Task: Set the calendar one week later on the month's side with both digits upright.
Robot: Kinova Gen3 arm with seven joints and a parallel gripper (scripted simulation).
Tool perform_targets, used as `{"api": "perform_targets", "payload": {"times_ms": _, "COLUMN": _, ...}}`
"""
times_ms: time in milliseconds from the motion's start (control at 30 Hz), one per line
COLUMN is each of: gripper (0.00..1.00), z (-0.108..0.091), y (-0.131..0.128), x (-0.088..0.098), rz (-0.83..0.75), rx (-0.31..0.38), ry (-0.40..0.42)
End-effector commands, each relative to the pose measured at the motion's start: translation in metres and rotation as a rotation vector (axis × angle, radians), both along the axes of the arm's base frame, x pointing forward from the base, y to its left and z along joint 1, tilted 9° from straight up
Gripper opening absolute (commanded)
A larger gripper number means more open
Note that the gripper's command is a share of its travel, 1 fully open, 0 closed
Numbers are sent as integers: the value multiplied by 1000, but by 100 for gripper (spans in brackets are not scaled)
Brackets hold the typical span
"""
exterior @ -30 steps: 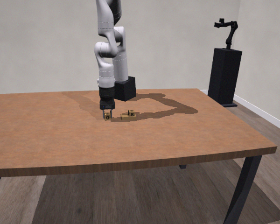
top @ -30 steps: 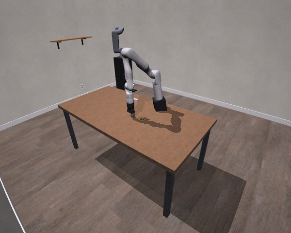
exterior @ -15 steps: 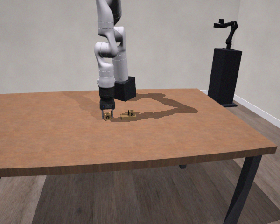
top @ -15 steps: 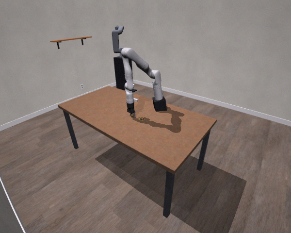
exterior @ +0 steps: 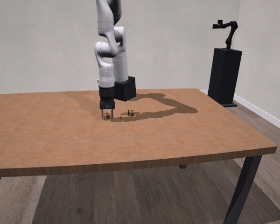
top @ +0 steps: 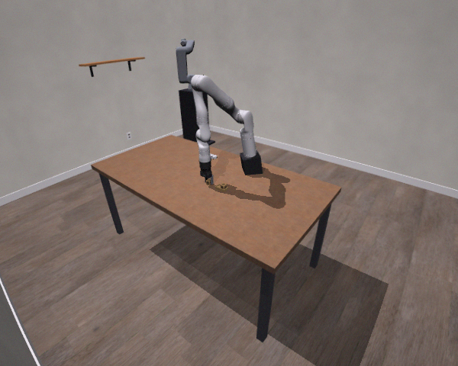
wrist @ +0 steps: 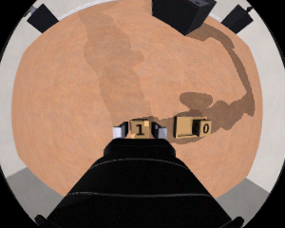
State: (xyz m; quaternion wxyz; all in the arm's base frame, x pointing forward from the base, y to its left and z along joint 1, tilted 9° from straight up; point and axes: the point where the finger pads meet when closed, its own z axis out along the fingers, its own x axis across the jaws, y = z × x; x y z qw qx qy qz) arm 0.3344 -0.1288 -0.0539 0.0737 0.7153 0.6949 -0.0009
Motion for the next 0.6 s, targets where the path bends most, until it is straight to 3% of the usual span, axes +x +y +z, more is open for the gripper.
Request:
{"api": "perform_targets", "payload": {"times_ms": 0, "gripper": 90, "z": 2, "y": 0, "x": 1, "rz": 1, "rx": -1, "ry": -3}}
{"api": "perform_targets", "payload": {"times_ms": 167, "gripper": 90, "z": 16, "y": 2, "x": 0, "rz": 1, "rx": -1, "ry": -3}}
{"api": "perform_targets", "payload": {"times_ms": 500, "gripper": 90, "z": 67, "y": 7, "x": -6, "rz": 1, "rx": -1, "ry": -3}}
{"api": "perform_targets", "payload": {"times_ms": 567, "gripper": 90, "z": 67, "y": 7, "x": -6, "rz": 1, "rx": -1, "ry": -3}}
